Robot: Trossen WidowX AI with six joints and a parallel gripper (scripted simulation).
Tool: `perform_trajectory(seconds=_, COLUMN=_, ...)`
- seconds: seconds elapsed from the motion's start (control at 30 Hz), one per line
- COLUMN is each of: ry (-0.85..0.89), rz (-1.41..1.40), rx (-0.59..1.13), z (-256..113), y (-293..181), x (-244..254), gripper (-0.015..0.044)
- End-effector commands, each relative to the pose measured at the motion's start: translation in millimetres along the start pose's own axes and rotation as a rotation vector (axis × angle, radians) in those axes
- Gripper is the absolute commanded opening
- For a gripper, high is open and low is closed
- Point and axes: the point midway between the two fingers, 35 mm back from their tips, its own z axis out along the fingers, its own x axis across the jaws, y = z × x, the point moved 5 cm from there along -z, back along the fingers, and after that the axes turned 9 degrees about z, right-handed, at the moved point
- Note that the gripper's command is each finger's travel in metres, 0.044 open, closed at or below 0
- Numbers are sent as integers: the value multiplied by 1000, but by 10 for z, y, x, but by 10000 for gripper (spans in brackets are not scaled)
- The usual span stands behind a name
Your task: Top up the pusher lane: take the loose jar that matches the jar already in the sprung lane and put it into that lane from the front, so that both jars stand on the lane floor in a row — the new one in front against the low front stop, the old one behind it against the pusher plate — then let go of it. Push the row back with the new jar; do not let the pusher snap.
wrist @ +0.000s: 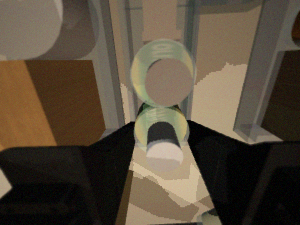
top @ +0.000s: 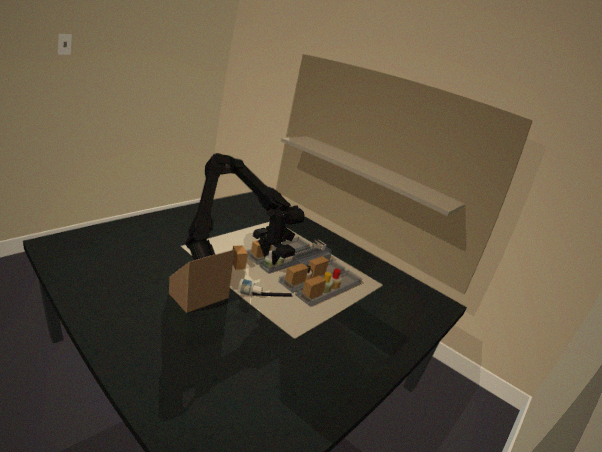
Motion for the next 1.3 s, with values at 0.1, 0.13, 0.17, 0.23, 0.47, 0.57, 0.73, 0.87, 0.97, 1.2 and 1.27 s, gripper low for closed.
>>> perform_trajectory(seconds=0.1, ry=7, rz=-6, rx=-3, z=1, y=-14, x=-4, gripper=0)
perform_trajectory(seconds=0.13, ry=7, rz=-6, rx=-3, z=0, y=-18, x=-8, gripper=0)
perform_trajectory(seconds=0.17, ry=7, rz=-6, rx=-3, z=0, y=-18, x=-8, gripper=0)
perform_trajectory(seconds=0.23, ry=7, rz=-6, rx=-3, z=0, y=-18, x=-8, gripper=0)
perform_trajectory(seconds=0.47, ry=7, rz=-6, rx=-3, z=0, y=-18, x=-8, gripper=0)
perform_trajectory(seconds=0.57, ry=7, rz=-6, rx=-3, z=2, y=-11, x=-10, gripper=26)
perform_trajectory(seconds=0.73, ry=7, rz=-6, rx=-3, z=2, y=-11, x=-10, gripper=157)
perform_trajectory(seconds=0.87, ry=7, rz=-6, rx=-3, z=2, y=-11, x=-10, gripper=262)
perform_trajectory(seconds=0.97, ry=7, rz=-6, rx=-3, z=2, y=-11, x=-10, gripper=310)
perform_trajectory(seconds=1.2, ry=6, rz=-6, rx=-4, z=-179, y=-6, x=-13, gripper=310)
perform_trajectory(seconds=1.27, ry=6, rz=-6, rx=-4, z=-203, y=-6, x=-13, gripper=310)
